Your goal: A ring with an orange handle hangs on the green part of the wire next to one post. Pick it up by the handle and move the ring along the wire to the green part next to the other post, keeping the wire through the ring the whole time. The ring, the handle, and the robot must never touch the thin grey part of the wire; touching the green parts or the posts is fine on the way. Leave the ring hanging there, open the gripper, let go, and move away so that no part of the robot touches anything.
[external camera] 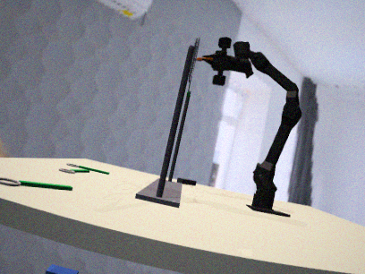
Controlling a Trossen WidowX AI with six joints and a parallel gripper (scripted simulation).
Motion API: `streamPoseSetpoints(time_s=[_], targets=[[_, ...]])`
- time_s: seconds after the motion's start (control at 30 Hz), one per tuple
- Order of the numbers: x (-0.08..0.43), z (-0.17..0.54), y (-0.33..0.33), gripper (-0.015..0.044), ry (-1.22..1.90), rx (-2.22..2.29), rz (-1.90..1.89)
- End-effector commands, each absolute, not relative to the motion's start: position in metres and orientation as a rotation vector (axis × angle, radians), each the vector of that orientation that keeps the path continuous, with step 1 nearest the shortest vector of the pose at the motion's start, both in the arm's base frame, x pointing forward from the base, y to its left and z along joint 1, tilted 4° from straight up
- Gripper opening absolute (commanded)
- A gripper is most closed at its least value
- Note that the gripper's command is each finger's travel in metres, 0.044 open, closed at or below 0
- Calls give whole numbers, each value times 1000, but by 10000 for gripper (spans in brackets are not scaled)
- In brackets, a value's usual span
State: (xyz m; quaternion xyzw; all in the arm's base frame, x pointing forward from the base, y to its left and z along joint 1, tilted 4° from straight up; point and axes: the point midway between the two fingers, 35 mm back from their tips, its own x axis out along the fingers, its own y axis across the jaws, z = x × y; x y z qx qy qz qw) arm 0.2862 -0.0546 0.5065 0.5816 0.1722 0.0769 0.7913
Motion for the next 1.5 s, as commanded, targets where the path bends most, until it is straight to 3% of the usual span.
streamPoseSetpoints(time_s=[0.0,1.47], targets=[[287,506,-56,-150,376,1200,150],[286,491,-66,-150,434,649,-23]])
